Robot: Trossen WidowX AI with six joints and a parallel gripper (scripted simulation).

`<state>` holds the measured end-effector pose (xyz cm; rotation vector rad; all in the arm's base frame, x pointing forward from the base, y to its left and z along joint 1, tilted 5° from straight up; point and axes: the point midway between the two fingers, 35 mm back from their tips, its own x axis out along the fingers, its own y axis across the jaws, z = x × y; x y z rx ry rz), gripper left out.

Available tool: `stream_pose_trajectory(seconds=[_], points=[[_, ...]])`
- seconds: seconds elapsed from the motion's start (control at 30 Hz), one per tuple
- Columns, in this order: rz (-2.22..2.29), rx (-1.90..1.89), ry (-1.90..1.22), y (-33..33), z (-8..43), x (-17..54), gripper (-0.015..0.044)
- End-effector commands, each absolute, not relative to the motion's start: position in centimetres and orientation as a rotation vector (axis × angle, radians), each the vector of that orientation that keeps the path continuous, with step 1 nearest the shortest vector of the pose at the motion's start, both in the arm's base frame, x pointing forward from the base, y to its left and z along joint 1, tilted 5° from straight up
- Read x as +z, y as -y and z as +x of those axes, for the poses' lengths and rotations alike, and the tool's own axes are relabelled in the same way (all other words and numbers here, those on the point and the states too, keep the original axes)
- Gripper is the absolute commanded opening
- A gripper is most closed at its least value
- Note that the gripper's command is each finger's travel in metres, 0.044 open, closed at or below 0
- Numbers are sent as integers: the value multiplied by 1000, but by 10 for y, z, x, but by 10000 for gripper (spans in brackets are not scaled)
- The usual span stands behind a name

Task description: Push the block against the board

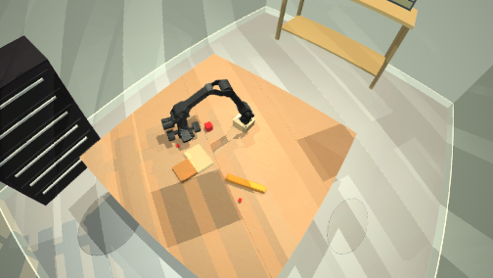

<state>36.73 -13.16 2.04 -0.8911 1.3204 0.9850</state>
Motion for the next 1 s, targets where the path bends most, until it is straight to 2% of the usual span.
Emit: stream_pose_trajectory(seconds=[0.0,0.2,0.43,0.63,0.8,0.97], points=[[-898,986,-1320,132,367,30,0],[-926,1016,-1299,106,378,32,0],[-1052,1149,-1213,6,402,39,0],[-1191,1289,-1115,-89,401,47,0],[-1205,1305,-1104,-100,400,45,0],[-1205,1305,-1103,-104,399,-7,0]])
